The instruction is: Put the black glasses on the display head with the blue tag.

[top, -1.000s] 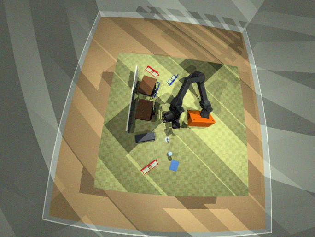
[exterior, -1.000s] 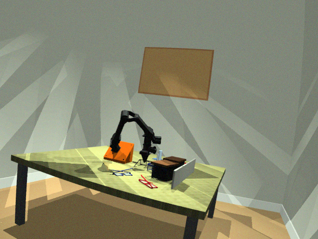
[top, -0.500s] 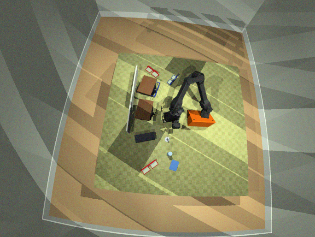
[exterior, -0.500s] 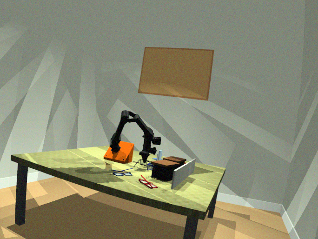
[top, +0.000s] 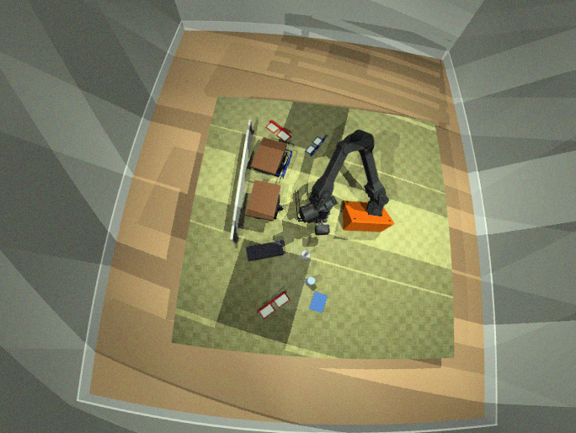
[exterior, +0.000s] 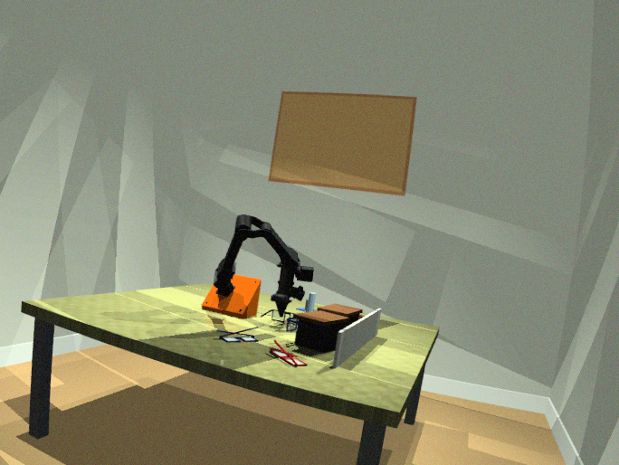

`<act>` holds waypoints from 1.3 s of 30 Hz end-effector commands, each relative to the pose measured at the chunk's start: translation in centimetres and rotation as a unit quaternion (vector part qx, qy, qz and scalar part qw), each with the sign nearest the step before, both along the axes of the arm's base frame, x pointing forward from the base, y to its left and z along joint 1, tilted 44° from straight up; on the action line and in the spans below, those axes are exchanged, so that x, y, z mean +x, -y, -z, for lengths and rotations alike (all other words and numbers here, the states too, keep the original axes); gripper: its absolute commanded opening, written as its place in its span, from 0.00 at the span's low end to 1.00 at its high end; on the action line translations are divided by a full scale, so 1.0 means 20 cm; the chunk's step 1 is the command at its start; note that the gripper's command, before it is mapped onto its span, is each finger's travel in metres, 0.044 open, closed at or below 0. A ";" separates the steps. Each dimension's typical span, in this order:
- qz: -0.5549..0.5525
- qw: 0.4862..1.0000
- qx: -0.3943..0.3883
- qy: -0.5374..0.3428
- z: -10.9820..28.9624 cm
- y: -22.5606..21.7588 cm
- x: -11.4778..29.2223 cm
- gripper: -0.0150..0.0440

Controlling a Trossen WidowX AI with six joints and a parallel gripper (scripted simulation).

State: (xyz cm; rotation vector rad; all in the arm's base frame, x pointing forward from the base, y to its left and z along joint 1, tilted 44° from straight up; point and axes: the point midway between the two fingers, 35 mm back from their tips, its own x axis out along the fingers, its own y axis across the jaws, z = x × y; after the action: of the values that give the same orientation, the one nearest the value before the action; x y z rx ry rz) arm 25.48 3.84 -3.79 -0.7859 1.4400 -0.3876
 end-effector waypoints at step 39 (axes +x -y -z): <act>-0.093 0.983 0.102 -0.118 -0.59 -0.14 -0.07 0.25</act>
State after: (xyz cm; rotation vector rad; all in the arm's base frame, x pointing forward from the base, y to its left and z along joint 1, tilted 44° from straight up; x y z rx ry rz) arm 24.48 7.50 7.32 -0.8024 1.5660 -0.0728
